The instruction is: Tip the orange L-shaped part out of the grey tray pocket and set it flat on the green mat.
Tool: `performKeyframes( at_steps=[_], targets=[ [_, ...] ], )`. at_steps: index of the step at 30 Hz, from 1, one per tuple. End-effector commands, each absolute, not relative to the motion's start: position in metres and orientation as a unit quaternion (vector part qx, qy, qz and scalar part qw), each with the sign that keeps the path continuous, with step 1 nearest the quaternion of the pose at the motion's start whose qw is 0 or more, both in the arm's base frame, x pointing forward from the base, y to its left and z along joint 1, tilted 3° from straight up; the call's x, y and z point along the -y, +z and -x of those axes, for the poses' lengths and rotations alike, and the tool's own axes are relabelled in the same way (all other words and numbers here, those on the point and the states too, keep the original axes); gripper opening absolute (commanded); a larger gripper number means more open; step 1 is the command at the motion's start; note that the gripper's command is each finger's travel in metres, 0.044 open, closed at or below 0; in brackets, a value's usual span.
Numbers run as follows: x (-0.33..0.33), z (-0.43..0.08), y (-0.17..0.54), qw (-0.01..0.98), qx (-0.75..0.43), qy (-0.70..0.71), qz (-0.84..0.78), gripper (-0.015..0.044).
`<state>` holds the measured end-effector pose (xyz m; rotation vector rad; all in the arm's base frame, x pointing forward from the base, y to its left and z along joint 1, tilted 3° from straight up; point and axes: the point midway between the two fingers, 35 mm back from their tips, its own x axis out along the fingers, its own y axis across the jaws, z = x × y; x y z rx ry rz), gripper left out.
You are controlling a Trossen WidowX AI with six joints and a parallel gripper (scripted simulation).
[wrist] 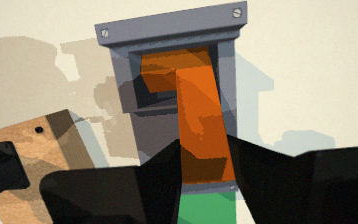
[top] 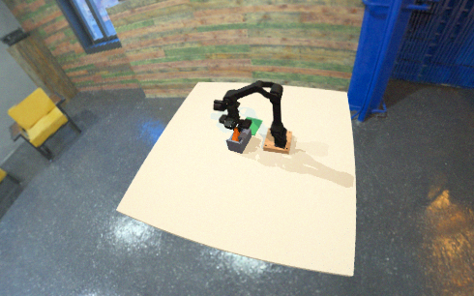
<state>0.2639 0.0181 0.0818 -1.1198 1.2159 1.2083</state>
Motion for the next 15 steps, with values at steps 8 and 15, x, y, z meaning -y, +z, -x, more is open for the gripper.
performKeyframes(
  at_steps=[8, 15],
  targets=[
    [-0.017, -0.266, 0.101, 0.521, -0.506, 0.501, 0.470, 0.0000],
    [-0.016, -0.266, 0.112, 0.521, -0.506, 0.501, 0.470, 0.0000]
  ],
)
